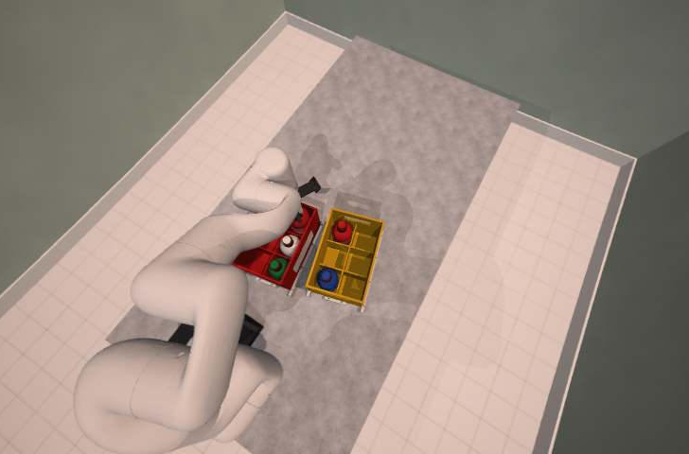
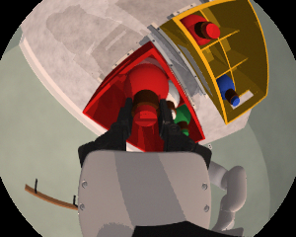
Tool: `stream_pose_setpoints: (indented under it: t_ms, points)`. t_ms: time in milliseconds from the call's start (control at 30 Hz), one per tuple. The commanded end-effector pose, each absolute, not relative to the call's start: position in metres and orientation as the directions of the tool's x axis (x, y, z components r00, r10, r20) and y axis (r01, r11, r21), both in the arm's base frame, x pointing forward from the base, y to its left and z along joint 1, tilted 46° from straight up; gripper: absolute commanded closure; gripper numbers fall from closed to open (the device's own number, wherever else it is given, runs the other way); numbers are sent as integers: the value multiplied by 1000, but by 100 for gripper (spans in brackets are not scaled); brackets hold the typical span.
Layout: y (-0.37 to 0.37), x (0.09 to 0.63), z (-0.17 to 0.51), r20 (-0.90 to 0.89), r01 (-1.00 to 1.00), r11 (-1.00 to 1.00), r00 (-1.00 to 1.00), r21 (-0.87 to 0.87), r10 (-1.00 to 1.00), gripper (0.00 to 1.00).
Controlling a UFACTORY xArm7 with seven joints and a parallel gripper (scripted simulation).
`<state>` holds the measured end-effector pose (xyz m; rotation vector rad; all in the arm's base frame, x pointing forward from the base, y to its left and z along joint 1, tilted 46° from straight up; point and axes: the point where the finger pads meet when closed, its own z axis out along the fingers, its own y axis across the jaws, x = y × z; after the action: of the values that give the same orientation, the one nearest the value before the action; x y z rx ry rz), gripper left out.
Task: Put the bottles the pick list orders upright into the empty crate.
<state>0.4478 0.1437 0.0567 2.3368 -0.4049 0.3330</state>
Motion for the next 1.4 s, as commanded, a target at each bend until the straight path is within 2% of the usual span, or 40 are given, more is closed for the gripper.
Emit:
stream_pose_setpoints:
  t_ms: [0,1367]
  points:
    - [143,449,54,352,-379,-688,917,619,-189,100]
    - [118,454,30,352,-379,-688,917,619,-189,100]
